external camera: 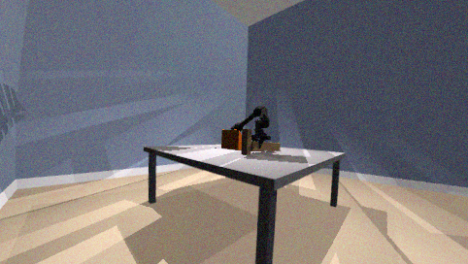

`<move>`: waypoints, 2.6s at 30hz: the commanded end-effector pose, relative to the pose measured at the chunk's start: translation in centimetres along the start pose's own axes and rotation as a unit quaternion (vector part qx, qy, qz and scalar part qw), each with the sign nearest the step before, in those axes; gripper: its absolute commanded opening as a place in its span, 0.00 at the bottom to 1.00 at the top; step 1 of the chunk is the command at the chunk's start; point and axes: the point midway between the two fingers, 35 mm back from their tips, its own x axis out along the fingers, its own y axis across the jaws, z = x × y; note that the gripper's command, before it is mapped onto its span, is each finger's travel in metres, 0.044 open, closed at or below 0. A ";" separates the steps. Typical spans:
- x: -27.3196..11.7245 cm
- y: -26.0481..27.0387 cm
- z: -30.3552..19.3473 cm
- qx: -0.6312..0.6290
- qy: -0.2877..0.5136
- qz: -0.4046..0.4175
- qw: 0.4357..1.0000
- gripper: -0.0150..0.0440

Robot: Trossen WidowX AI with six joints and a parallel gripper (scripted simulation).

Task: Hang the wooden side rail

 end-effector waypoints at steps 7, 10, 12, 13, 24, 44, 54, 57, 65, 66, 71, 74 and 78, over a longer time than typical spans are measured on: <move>-0.4 -0.1 -0.3 0.000 0.001 -0.004 1.000 0.25; -0.4 0.0 -0.4 0.000 0.001 -0.004 1.000 0.25; -0.3 0.0 -0.4 0.000 0.001 -0.004 1.000 0.25; -0.3 0.0 -0.4 0.000 0.001 -0.004 1.000 0.25; -0.3 -0.1 -0.5 0.000 0.001 -0.004 1.000 0.25; -0.3 0.0 -0.7 0.000 0.002 -0.004 1.000 0.25; -0.3 0.0 -0.8 0.000 0.002 -0.004 1.000 0.25; -0.4 0.0 -0.8 0.000 0.002 -0.004 1.000 0.25; -0.3 0.1 -0.9 0.000 0.002 -0.004 1.000 0.25; -0.3 0.1 -0.9 0.000 0.002 -0.004 1.000 0.25; -0.3 0.0 -0.9 0.000 0.002 -0.004 1.000 0.25; -0.3 0.0 -0.9 0.000 0.002 -0.004 1.000 0.25; -0.3 0.0 -1.0 0.000 0.002 -0.004 1.000 0.25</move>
